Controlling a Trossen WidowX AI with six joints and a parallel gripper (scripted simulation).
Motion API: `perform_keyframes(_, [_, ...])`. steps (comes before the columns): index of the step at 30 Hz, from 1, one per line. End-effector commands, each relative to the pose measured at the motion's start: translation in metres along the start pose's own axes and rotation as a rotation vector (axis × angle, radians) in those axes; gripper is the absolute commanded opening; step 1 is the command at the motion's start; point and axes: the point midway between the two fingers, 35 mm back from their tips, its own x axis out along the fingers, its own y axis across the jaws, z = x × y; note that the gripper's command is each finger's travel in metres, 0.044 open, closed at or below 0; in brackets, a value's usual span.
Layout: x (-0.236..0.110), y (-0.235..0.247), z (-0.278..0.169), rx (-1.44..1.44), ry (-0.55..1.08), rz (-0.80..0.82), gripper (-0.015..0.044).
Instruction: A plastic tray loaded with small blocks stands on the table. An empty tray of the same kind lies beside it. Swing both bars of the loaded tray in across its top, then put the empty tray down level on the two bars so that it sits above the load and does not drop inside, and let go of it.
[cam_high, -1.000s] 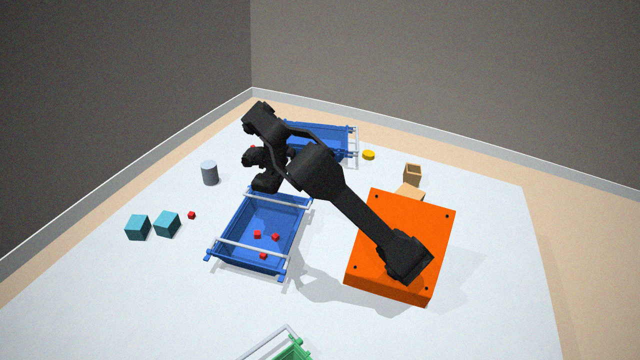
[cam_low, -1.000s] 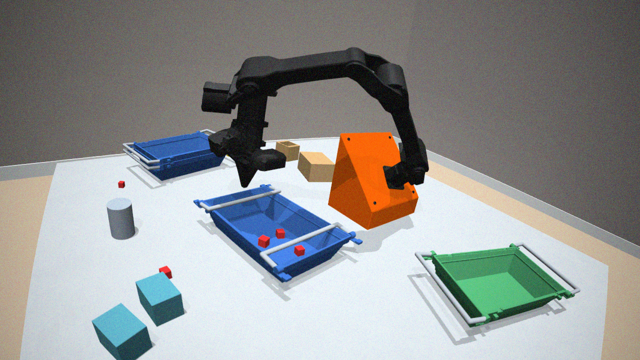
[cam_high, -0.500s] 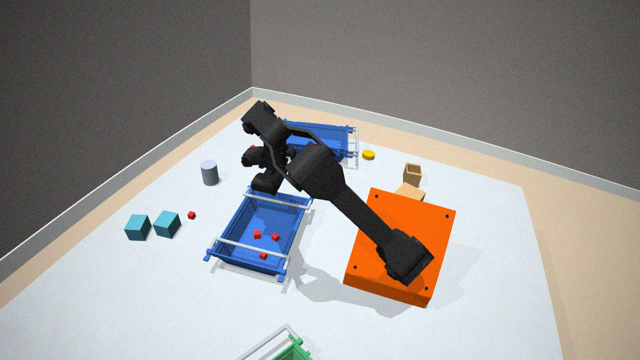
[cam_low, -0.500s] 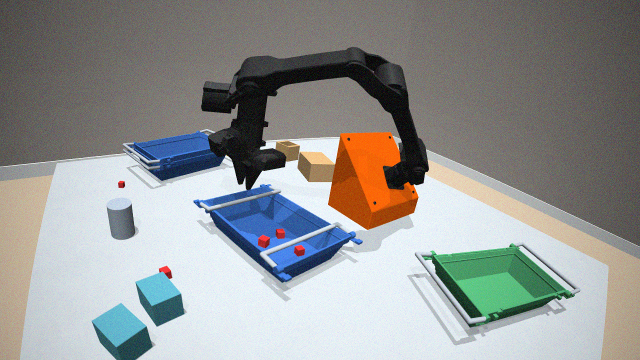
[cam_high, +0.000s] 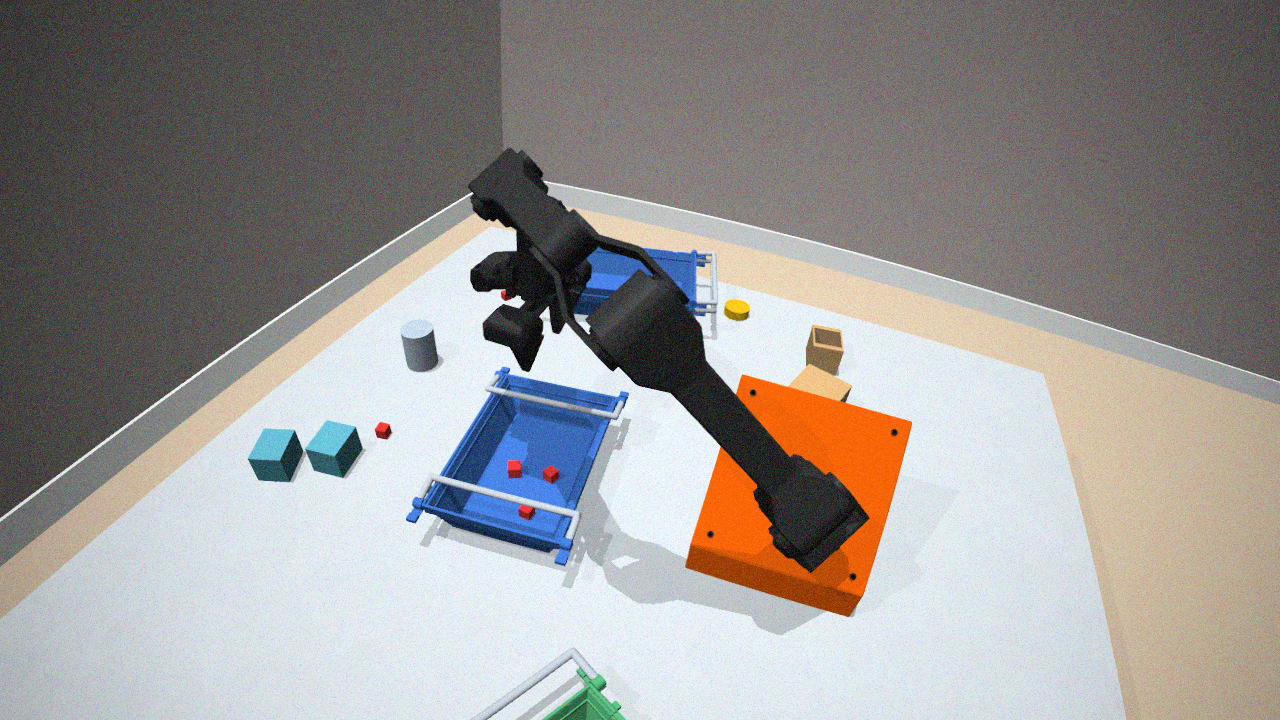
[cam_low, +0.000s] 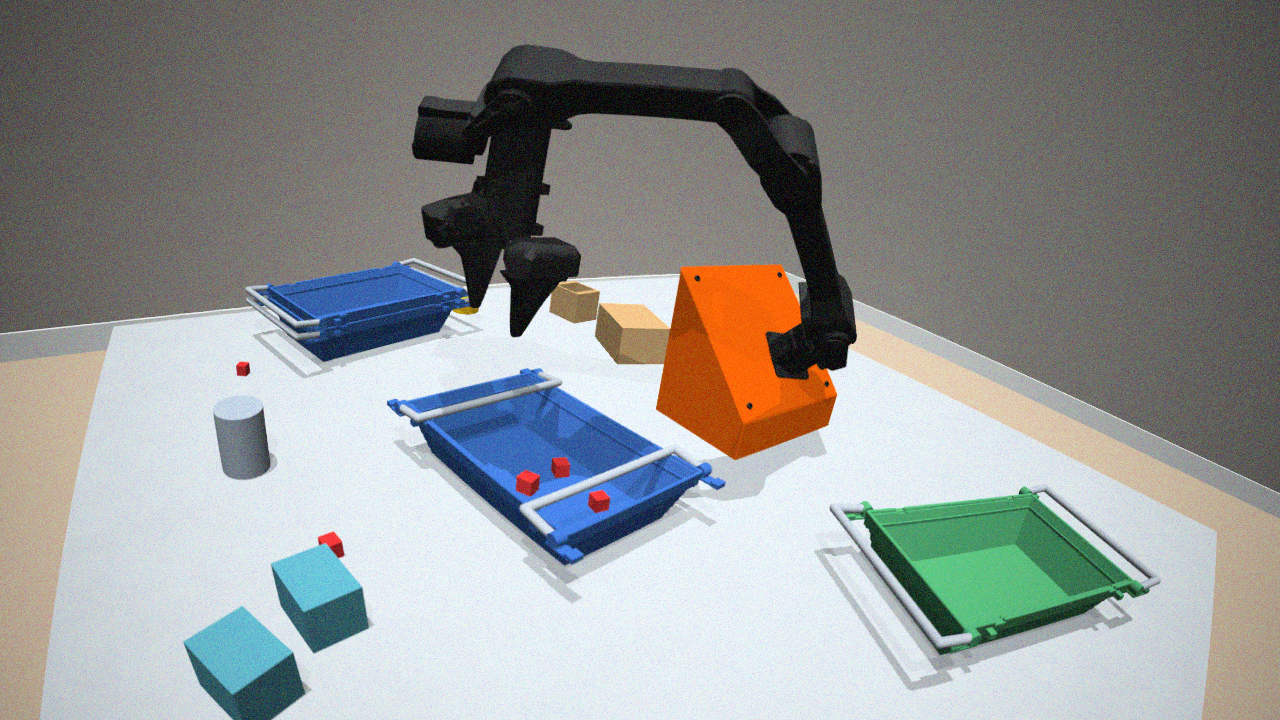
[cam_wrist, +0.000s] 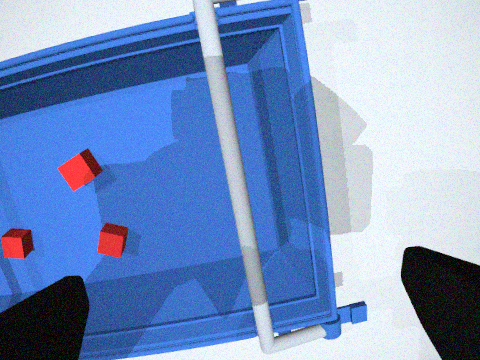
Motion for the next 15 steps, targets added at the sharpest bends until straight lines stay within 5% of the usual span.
perform_keyframes(1, [0.016,0.063,0.013,-0.006,0.046,-0.051,0.044])
perform_keyframes(15, [0.052,0.278,-0.044,0.089,0.022,-0.236,0.044])
